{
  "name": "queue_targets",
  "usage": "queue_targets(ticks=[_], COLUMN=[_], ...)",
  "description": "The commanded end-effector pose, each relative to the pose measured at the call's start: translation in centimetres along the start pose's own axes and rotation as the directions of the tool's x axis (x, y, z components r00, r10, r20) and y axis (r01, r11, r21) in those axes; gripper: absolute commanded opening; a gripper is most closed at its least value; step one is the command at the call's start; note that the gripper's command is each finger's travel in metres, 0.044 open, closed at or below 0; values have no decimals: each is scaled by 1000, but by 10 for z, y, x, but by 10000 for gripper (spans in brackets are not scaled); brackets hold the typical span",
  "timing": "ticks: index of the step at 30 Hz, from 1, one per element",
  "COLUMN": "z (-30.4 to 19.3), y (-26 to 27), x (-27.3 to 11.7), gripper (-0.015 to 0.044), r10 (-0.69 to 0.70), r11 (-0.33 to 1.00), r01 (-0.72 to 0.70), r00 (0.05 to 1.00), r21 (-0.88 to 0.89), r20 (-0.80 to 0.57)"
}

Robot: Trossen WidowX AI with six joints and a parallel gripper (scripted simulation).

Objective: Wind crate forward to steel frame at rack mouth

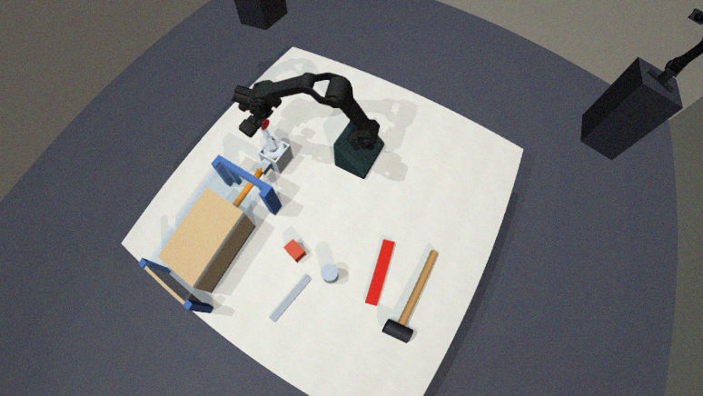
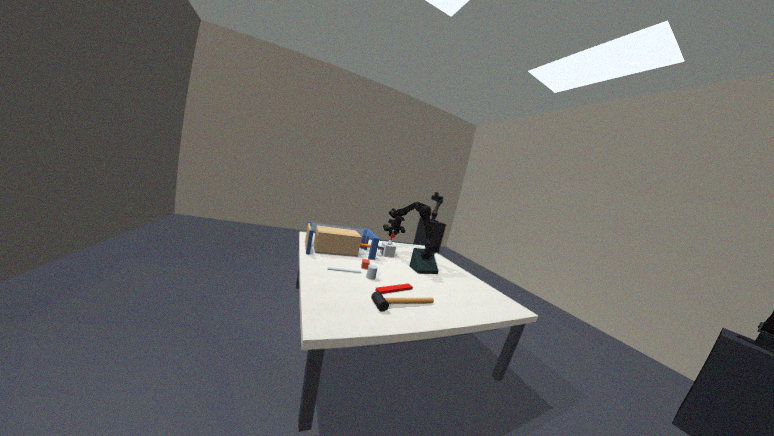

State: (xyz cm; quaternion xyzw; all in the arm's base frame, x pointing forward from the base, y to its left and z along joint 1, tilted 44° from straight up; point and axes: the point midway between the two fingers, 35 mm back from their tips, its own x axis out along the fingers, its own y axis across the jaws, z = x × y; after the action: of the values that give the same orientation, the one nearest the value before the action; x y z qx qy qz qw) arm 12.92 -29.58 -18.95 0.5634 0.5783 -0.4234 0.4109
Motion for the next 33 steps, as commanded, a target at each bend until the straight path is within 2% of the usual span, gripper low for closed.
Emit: queue_targets(ticks=[1,33], z=[5,7], y=[22,66], x=[3,3], gripper=[0,0], r10=[38,41], r11=[999,999], r01=[-38,-41], r00=[999,999], r21=[-22,-23], r20=[11,10])
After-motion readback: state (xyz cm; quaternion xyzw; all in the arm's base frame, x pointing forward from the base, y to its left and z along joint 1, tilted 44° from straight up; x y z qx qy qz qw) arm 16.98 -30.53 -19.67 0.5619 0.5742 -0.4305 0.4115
